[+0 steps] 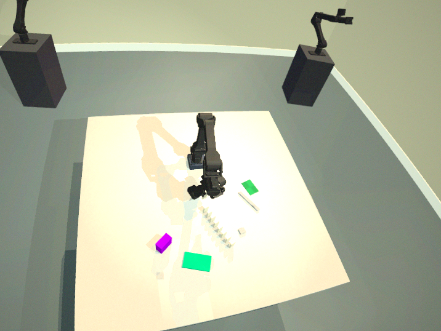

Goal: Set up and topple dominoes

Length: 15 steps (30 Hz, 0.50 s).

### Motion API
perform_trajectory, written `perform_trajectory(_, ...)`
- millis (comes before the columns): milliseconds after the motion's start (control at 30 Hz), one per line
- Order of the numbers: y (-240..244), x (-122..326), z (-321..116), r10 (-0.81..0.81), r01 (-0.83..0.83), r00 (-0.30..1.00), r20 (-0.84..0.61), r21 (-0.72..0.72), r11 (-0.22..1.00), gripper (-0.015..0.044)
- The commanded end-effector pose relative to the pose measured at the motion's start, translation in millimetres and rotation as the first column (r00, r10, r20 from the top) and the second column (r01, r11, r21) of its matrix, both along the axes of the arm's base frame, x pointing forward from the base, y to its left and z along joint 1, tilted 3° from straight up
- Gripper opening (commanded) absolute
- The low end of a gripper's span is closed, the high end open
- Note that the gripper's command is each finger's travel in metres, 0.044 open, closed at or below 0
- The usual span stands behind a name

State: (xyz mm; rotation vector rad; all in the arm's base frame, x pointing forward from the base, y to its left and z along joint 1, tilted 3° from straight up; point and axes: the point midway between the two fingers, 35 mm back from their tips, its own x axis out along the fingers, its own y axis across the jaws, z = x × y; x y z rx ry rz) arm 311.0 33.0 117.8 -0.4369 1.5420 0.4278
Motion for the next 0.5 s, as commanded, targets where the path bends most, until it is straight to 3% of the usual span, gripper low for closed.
perform_trajectory(0,-0.5,-1.5,-21.1,-0.004,0.004,1.0,-0.016,-0.004,1.0,0.0107)
perform_trajectory(467,-2.1,-7.3,-87.3,-0.001,0.001,1.0,-0.011,0.0,1.0,0.0107)
